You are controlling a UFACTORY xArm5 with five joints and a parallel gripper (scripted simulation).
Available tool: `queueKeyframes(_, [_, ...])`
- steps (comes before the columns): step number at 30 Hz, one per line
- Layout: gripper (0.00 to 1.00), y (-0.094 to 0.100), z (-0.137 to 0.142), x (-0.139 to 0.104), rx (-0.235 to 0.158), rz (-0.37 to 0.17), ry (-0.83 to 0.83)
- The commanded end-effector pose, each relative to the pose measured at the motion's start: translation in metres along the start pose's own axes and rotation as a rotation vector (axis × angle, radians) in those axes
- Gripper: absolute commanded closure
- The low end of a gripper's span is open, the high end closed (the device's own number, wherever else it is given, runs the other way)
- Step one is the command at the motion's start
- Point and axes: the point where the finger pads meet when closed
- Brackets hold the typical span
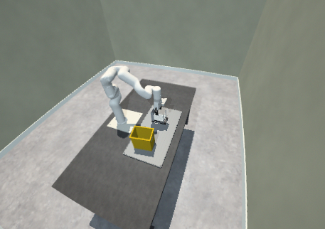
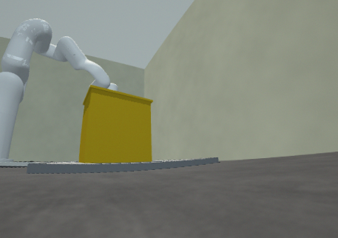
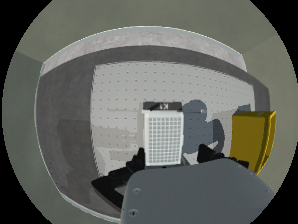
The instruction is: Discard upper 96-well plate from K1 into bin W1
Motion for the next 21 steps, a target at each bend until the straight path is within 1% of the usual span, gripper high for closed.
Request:
queueKeyframes(1, [0.00,-0.006,0.000,0.001,0.000,0.004,0.000])
queueKeyframes(5, [0.00,-0.012,0.000,0.001,0.000,0.004,0.000])
queueKeyframes(7, [0.00,-0.012,0.000,0.001,0.000,0.004,0.000])
queueKeyframes(21, [0.00,-0.036,-0.001,0.001,0.000,0.004,0.000])
Point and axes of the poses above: the point where the finger pads meet when closed, its own y axis back along the fingers, its own z axis across the jaws, x = y × z, and after that the axes turned 12 degrees about y, right-handed
